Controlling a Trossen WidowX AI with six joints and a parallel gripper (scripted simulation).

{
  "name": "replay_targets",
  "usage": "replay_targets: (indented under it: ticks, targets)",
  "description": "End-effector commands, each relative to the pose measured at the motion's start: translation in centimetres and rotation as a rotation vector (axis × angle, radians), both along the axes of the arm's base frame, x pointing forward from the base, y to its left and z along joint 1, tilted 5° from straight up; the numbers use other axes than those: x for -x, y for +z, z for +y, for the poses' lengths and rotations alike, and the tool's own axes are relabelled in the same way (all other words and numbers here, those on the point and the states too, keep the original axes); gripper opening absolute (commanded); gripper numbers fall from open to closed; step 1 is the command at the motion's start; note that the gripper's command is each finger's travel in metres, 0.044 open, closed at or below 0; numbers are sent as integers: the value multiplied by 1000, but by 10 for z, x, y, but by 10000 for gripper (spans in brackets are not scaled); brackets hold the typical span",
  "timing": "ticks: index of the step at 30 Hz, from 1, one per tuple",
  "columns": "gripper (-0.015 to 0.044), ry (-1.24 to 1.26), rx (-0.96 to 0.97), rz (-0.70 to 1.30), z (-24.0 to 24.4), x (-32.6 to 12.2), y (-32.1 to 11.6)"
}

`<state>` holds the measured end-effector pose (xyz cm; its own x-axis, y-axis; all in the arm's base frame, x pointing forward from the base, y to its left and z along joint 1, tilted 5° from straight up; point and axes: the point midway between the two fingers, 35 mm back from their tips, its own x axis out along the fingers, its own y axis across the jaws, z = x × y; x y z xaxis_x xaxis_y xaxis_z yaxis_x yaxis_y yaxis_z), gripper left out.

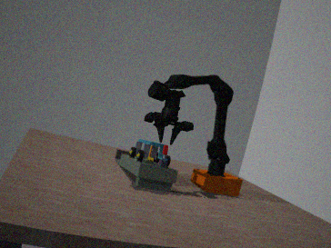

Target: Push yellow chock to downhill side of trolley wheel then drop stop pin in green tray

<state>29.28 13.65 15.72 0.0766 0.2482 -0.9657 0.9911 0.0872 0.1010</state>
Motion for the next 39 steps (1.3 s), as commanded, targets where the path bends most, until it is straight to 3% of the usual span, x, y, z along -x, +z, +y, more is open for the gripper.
replay_targets:
  ticks: [1,39]
  targets:
    - [190,-2,-1,6,2,1,-6]
    - [190,-2,-2,6,12,-2,-45]
